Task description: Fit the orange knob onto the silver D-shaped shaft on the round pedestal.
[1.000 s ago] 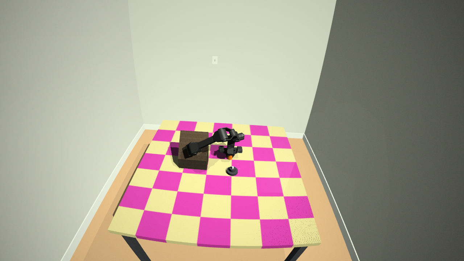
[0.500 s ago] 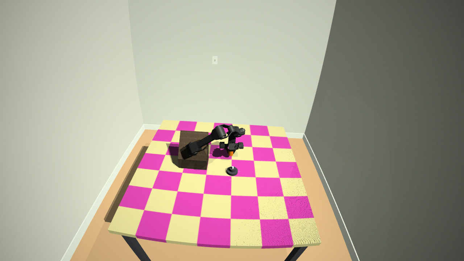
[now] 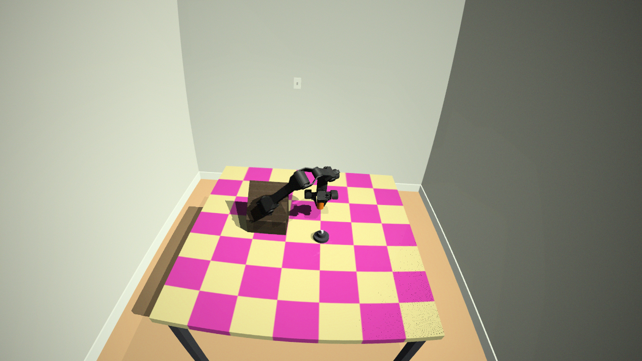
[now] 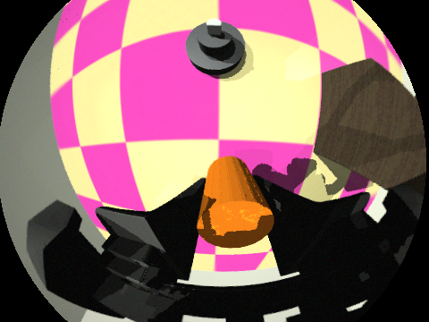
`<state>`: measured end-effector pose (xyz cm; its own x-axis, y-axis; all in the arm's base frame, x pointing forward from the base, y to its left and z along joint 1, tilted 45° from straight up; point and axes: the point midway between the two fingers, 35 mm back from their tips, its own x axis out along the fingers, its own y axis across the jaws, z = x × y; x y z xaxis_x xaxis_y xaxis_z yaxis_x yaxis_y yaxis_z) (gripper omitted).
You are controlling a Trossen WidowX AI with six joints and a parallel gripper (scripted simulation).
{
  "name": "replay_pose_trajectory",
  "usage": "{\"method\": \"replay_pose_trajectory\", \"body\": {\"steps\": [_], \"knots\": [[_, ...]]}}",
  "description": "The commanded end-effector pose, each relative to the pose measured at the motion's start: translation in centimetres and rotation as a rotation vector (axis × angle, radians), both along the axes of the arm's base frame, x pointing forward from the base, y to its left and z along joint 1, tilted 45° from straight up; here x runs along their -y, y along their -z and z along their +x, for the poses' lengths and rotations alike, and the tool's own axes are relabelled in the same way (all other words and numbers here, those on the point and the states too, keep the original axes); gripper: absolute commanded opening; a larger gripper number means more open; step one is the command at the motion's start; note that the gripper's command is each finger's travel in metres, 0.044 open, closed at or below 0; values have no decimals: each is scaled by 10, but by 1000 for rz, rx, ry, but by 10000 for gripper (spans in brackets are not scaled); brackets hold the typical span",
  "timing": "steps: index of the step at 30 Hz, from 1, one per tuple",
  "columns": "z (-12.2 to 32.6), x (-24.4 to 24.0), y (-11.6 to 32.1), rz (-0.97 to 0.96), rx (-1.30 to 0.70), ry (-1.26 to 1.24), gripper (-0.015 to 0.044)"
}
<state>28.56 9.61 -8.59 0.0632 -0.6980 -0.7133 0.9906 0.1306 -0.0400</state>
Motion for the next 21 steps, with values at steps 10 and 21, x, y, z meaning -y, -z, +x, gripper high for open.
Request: {"method": "replay_pose_trajectory", "body": {"steps": [10, 21], "knots": [[-3, -33, -33, 6, 13, 1, 0], [-1, -32, -43, 8, 12, 0, 0]]}}
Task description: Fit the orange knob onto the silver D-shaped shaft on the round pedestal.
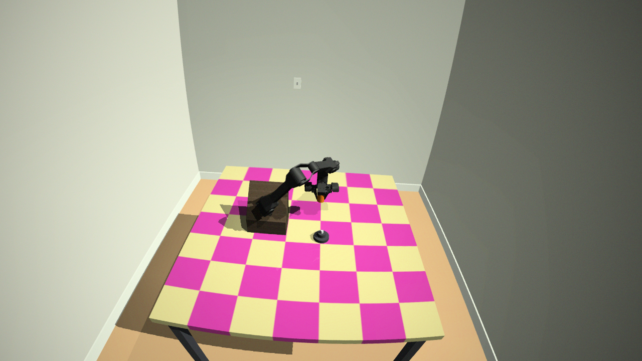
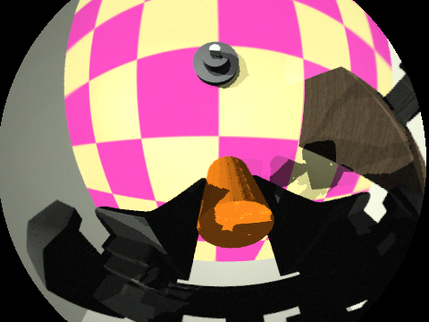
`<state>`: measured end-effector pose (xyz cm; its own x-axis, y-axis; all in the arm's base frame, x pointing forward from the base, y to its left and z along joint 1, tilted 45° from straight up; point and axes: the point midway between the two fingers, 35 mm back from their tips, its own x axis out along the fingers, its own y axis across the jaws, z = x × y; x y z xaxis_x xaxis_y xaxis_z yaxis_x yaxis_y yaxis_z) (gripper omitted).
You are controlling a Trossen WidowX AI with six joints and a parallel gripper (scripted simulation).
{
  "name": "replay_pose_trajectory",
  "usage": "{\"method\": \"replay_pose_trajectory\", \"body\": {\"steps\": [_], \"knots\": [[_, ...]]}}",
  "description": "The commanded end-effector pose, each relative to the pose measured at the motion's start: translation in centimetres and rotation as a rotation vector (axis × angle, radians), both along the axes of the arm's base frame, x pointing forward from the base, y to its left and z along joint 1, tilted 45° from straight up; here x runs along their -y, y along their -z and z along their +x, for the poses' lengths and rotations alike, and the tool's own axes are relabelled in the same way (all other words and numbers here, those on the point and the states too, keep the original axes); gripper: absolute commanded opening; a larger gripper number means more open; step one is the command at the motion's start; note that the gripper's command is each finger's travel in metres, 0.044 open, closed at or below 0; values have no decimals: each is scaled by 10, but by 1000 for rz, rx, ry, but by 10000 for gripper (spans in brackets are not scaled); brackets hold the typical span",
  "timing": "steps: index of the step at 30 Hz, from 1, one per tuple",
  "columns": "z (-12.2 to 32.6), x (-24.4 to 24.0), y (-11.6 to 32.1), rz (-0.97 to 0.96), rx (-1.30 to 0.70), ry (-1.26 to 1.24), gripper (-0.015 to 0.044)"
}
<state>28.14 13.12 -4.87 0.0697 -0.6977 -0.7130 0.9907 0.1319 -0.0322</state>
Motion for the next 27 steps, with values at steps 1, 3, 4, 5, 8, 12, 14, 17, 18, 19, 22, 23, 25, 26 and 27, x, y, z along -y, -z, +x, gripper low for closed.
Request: {"method": "replay_pose_trajectory", "body": {"steps": [1, 3, 4, 5, 8, 12, 14, 17, 18, 19, 22, 23, 25, 26, 27], "knots": [[4, 6, -7, 9, 4, 1, 0], [7, 11, -10, 12, 3, 1, 0], [8, 14, -11, 13, 3, 0, 0], [9, 17, -13, 14, 2, 0, 0], [13, 25, -17, 17, 2, -1, 0], [17, 36, -23, 20, 2, -2, 0], [19, 41, -26, 21, 2, -3, 0], [21, 50, -30, 22, 2, -3, 0], [22, 52, -32, 22, 2, -3, 0], [23, 55, -33, 22, 2, -4, 0], [25, 64, -38, 23, 2, -4, 0], [25, 67, -39, 23, 2, -4, 0], [26, 73, -42, 22, 2, -4, 0], [27, 76, -43, 22, 3, -4, 0], [27, 78, -45, 22, 3, -4, 0]]}}
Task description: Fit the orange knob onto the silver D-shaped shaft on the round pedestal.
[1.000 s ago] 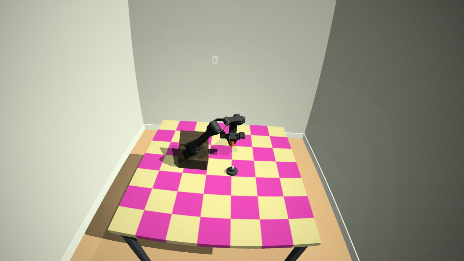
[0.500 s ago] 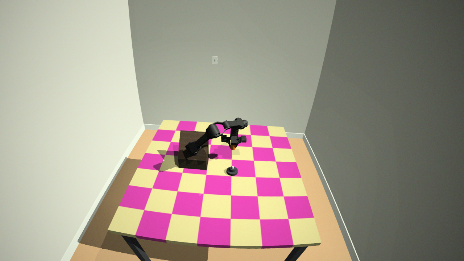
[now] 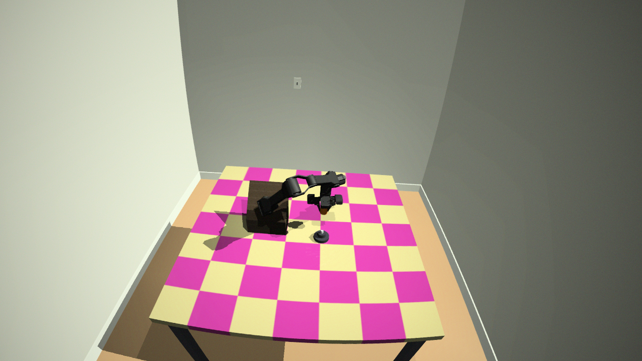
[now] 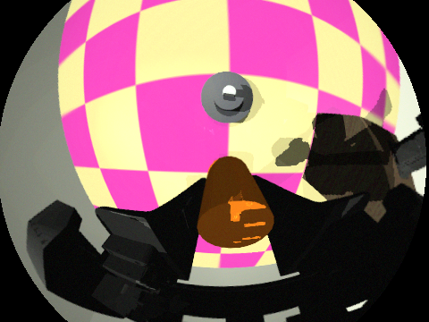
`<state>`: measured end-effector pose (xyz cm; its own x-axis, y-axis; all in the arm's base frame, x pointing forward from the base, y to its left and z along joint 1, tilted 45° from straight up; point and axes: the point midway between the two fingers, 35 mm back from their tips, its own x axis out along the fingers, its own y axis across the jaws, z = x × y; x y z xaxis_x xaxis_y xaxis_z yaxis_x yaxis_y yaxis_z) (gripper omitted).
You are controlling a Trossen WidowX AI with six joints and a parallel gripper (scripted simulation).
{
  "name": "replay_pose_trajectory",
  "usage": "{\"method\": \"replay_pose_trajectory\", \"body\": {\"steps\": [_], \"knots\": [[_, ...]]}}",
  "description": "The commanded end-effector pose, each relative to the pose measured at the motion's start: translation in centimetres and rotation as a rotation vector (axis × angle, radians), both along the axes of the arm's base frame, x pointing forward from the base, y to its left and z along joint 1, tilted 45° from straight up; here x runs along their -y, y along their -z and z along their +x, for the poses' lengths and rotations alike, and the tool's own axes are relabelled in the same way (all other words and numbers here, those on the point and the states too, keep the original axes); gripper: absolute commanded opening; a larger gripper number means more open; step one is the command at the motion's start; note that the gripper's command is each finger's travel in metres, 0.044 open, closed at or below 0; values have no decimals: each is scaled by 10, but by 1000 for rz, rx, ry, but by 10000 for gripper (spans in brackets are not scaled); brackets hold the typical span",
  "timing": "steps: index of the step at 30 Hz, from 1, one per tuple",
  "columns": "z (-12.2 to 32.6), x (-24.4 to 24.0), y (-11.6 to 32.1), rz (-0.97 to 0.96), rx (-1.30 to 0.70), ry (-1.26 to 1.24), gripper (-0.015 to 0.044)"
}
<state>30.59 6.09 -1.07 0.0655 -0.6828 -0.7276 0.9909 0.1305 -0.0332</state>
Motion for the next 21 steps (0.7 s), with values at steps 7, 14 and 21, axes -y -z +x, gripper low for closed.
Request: {"method": "replay_pose_trajectory", "body": {"steps": [7, 14, 21], "knots": [[5, 29, -17, -3, 8, -6, 0], [5, 50, -26, -10, 9, -4, 0], [3, 71, -36, -20, 9, -1, 0]]}}
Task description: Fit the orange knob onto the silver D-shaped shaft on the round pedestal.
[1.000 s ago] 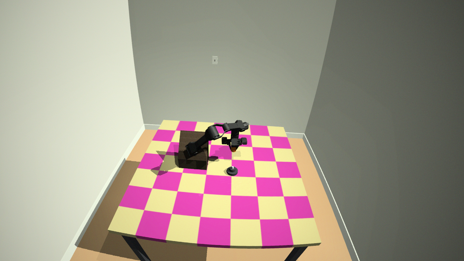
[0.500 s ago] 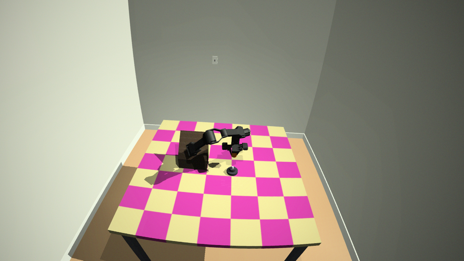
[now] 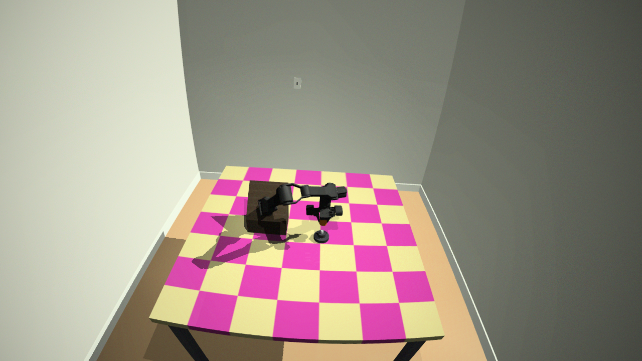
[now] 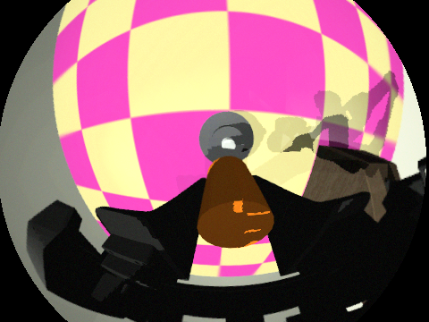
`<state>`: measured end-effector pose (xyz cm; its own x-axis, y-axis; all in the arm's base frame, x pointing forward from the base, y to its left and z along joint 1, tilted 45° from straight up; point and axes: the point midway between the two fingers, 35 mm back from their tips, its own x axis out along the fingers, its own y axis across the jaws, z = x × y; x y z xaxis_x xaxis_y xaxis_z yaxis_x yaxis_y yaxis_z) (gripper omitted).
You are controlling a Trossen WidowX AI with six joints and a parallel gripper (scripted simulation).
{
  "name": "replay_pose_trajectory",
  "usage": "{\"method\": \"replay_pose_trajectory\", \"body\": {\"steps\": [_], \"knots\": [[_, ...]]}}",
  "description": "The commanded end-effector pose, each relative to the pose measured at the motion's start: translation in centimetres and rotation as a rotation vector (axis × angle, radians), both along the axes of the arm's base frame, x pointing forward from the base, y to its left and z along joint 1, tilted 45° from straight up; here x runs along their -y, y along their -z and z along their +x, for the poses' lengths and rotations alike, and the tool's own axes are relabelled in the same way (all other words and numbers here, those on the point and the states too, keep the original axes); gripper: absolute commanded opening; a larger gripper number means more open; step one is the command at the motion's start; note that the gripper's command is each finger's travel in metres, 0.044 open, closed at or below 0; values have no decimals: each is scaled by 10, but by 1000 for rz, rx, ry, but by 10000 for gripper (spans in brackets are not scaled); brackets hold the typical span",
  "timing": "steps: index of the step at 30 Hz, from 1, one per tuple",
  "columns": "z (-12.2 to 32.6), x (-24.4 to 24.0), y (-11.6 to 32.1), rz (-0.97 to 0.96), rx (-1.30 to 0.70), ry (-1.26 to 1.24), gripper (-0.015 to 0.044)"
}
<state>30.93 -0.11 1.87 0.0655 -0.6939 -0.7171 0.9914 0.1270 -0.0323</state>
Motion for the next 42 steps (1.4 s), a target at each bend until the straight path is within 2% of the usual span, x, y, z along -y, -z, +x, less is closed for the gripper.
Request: {"method": "replay_pose_trajectory", "body": {"steps": [1, 10, 42], "knots": [[0, 12, -8, -7, 6, -4, 0], [-2, 19, -10, -15, -38, -47, 0], [-1, 20, -12, -70, -601, -622, 0]]}}
